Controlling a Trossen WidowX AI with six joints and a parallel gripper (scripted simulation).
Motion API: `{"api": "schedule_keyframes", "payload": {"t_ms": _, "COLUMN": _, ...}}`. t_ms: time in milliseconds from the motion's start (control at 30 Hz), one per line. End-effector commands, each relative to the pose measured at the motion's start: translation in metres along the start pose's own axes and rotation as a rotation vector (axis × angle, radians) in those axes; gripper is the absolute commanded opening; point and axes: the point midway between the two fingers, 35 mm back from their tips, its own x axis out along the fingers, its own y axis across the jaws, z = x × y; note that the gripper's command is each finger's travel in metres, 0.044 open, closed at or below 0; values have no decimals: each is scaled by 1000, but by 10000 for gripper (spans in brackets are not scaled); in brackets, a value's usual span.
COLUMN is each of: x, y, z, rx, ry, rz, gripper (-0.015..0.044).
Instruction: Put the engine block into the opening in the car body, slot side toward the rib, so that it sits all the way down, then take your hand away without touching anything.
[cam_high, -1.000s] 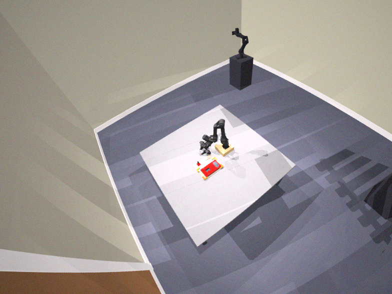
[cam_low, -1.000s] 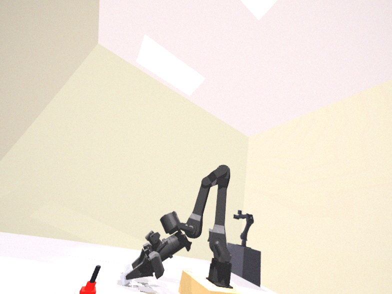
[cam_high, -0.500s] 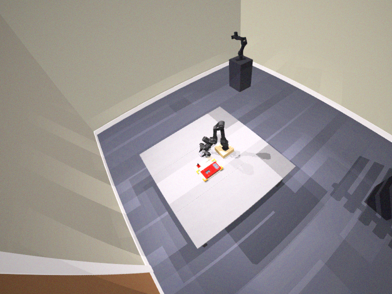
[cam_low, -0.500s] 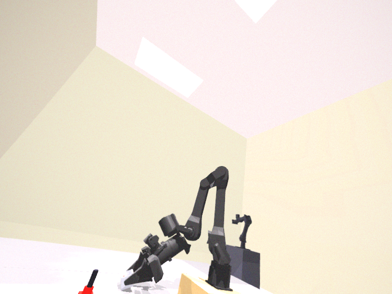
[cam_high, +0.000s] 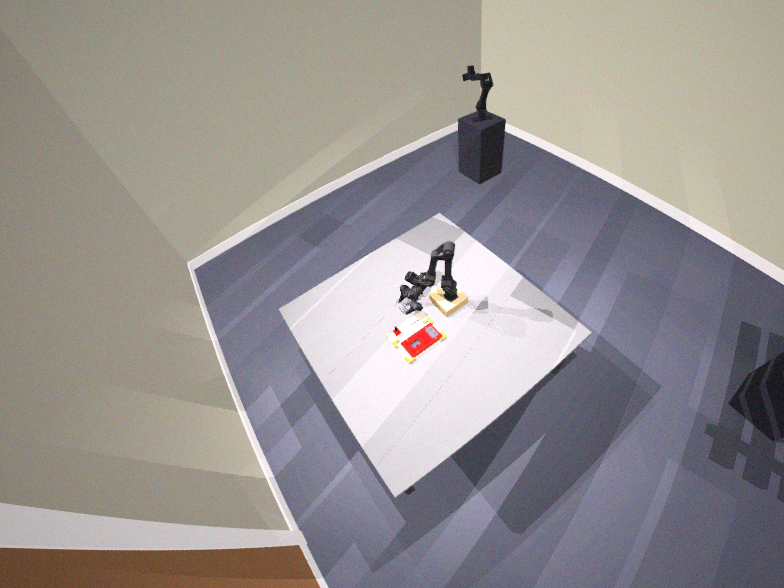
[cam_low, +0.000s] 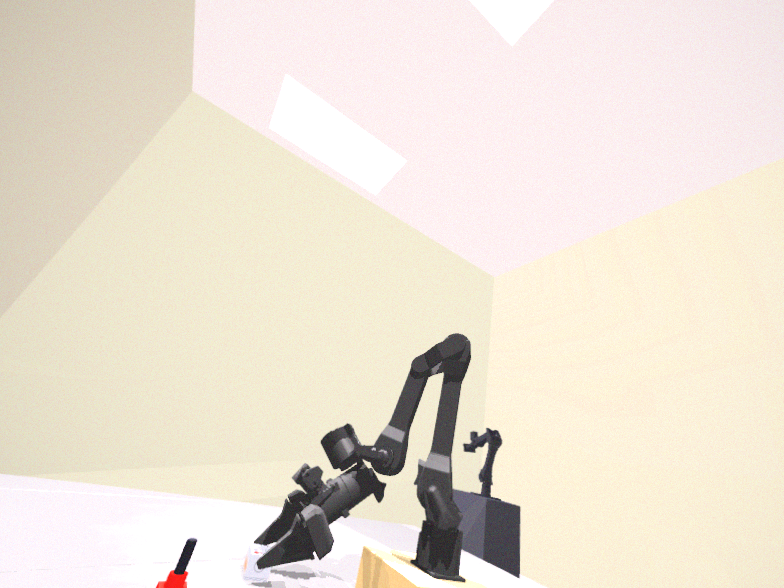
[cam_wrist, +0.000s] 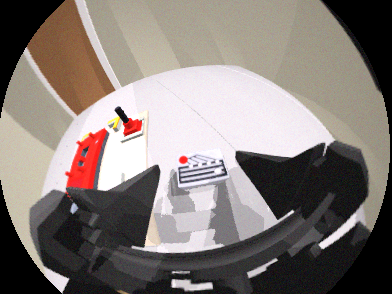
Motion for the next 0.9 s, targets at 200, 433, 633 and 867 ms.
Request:
{"api": "schedule_keyframes", "payload": {"t_ms": 200, "x": -35, "y": -1, "z": 6, "rx": -6, "ry": -4, "rz": -4, "gripper": 440}}
{"api": "schedule_keyframes", "payload": {"t_ms": 433, "x": -31, "y": -2, "z": 5, "rx": -2, "ry": -1, "rz": -6, "gripper": 440}}
{"api": "schedule_keyframes", "payload": {"t_ms": 633, "x": -31, "y": -2, "z": 5, "rx": -2, "ry": -1, "rz": -6, "gripper": 440}}
{"api": "schedule_keyframes", "payload": {"t_ms": 867, "x": -31, "y": -2, "z": 5, "rx": -2, "ry": -1, "rz": -6, "gripper": 440}}
